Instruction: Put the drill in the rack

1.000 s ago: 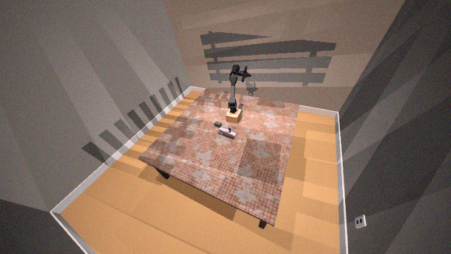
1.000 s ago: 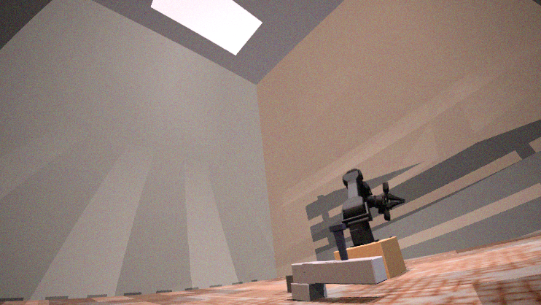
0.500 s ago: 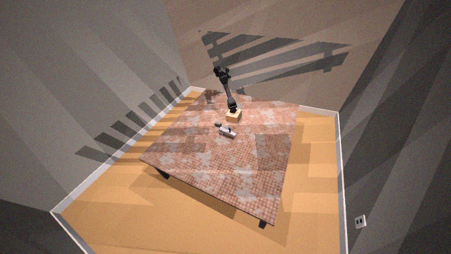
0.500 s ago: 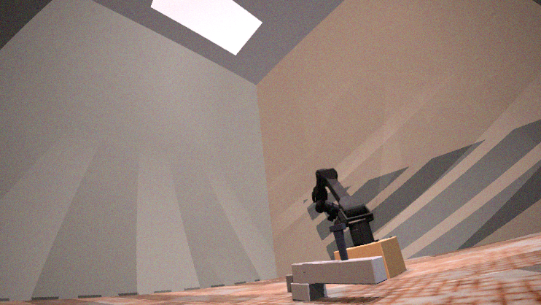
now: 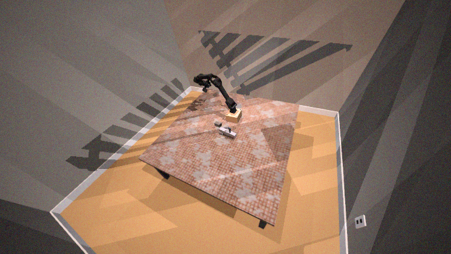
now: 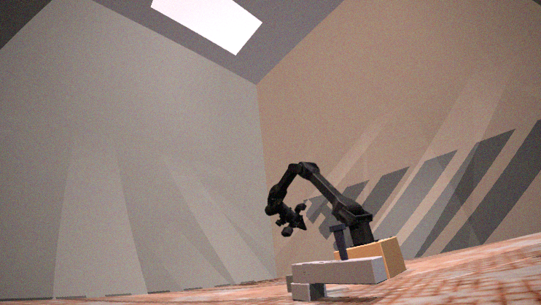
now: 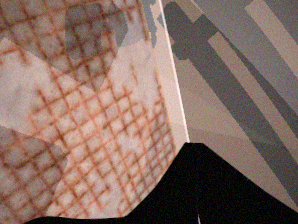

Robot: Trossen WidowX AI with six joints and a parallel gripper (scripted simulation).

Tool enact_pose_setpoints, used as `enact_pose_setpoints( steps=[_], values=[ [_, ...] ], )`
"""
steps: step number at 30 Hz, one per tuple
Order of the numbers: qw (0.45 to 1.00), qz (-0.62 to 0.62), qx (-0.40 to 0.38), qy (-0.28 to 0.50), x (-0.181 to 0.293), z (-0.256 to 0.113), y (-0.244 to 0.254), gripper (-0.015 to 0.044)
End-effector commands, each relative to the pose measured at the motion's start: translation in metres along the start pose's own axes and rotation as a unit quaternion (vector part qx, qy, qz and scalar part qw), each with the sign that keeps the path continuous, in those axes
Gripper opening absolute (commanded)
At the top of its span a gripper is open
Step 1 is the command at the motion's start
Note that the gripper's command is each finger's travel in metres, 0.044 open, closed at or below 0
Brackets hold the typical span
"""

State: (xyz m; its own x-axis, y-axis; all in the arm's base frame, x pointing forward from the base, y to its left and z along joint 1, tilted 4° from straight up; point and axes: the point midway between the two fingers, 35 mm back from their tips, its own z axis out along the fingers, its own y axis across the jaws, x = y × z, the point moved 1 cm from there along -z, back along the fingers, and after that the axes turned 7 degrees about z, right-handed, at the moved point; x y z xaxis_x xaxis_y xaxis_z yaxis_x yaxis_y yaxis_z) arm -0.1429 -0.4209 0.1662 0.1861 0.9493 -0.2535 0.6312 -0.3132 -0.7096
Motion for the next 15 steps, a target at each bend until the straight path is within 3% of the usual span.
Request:
enact_pose_setpoints(
  steps=[1,9,15],
  values=[
    [0.998,-0.026,-0.044,-0.045,0.007,-0.048,0.043,0.0000],
    [0.973,-0.128,-0.149,-0.120,0.056,-0.147,0.128,0.0000],
    [0.935,-0.224,-0.213,-0.175,0.122,-0.218,0.179,0.0000]
  ],
)
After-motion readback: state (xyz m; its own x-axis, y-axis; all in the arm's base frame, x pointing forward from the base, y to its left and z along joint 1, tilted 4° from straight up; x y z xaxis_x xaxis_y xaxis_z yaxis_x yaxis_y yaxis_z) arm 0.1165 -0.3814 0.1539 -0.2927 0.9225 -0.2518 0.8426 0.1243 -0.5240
